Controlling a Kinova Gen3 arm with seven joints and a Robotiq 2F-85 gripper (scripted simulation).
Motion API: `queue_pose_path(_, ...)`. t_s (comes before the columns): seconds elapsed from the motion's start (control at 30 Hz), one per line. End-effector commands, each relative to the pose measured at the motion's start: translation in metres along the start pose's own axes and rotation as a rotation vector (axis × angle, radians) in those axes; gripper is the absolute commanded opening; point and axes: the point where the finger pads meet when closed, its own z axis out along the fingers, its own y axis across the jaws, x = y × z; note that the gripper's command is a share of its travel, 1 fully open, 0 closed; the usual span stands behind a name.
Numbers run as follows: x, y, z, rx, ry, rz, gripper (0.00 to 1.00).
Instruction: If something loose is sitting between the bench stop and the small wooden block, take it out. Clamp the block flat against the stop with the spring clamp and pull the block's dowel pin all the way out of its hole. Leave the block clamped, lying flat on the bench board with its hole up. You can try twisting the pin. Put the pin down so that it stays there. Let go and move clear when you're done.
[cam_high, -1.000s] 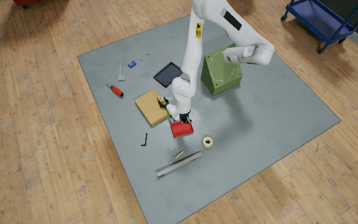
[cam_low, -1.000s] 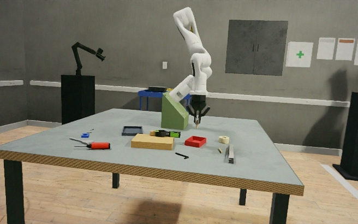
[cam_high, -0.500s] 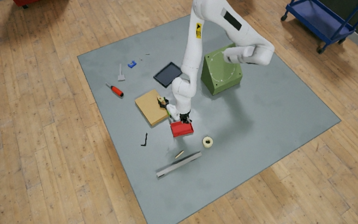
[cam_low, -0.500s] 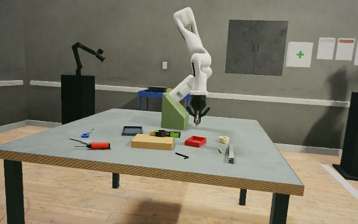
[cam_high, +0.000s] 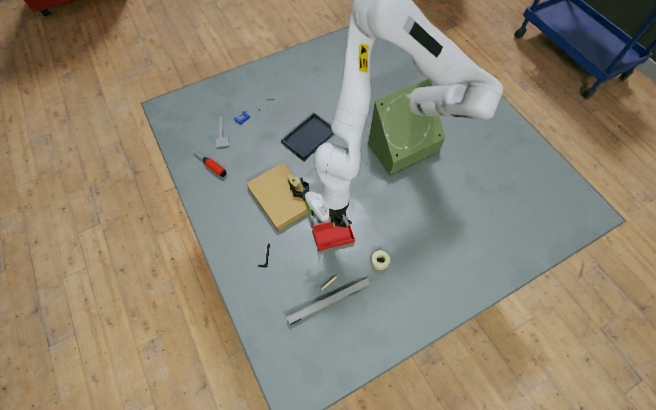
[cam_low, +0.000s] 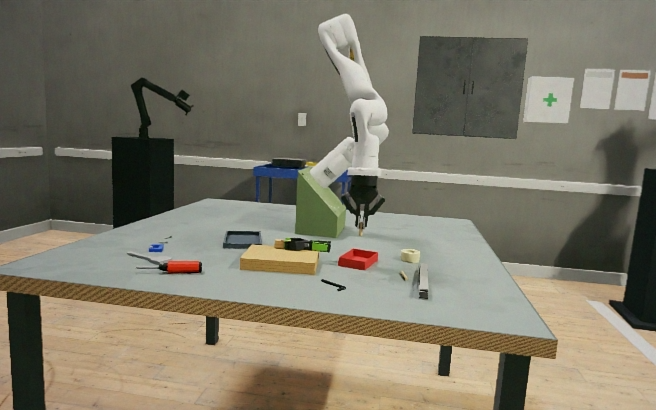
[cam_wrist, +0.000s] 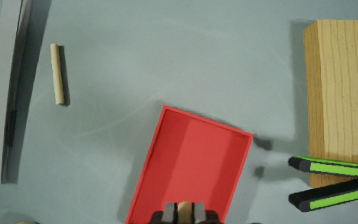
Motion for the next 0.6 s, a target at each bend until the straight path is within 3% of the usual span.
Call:
queue_pose_path(0.0, 0.001, 0.0, 0.0, -0.001, 0.002, 0.0, 0.1)
queue_pose_path(0.57, 0.001, 0.0, 0.013, -0.001, 0.002, 0.0, 0.1)
